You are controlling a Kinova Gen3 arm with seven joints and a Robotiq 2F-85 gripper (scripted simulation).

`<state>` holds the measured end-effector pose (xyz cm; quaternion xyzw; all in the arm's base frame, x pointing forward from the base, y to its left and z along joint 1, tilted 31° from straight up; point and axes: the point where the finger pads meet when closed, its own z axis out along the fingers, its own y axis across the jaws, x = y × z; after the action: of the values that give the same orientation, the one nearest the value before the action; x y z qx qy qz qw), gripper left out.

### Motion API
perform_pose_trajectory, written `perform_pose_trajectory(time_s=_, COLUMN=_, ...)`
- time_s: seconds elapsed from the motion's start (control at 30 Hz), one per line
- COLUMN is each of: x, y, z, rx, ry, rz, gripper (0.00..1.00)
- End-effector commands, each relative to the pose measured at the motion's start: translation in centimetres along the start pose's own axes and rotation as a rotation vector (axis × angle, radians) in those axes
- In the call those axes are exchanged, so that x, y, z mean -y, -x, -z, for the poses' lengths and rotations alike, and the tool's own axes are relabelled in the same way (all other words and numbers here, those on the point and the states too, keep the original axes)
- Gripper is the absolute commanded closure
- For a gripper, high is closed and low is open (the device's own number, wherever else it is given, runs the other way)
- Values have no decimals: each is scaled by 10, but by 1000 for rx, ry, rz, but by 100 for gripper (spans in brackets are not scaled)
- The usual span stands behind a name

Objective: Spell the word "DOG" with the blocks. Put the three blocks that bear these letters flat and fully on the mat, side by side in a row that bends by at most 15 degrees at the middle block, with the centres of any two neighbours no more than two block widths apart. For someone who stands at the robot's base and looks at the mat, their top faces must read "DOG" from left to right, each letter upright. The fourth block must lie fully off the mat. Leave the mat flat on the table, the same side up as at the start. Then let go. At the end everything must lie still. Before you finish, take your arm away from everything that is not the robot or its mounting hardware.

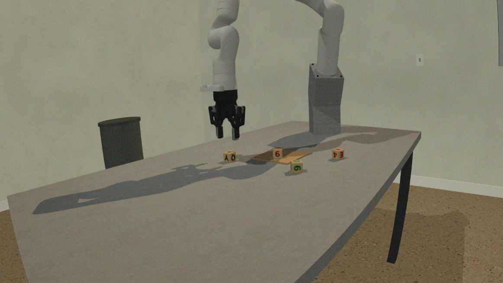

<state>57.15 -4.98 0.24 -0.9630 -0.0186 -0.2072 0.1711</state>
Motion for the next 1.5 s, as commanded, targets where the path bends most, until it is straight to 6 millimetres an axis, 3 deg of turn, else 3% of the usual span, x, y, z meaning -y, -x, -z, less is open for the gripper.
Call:
perform_pose_trajectory(time_s=0.0, x=1, y=-2, z=-8, rx=-5, ry=0, rz=8, gripper=33)
perform_pose_trajectory(time_s=0.57, x=1, y=-2, z=-26, rx=-5, ry=0, rz=9, gripper=33)
perform_pose_trajectory(time_s=1.47, x=1, y=-2, z=-29, rx=-4, ry=1, rz=11, gripper=33)
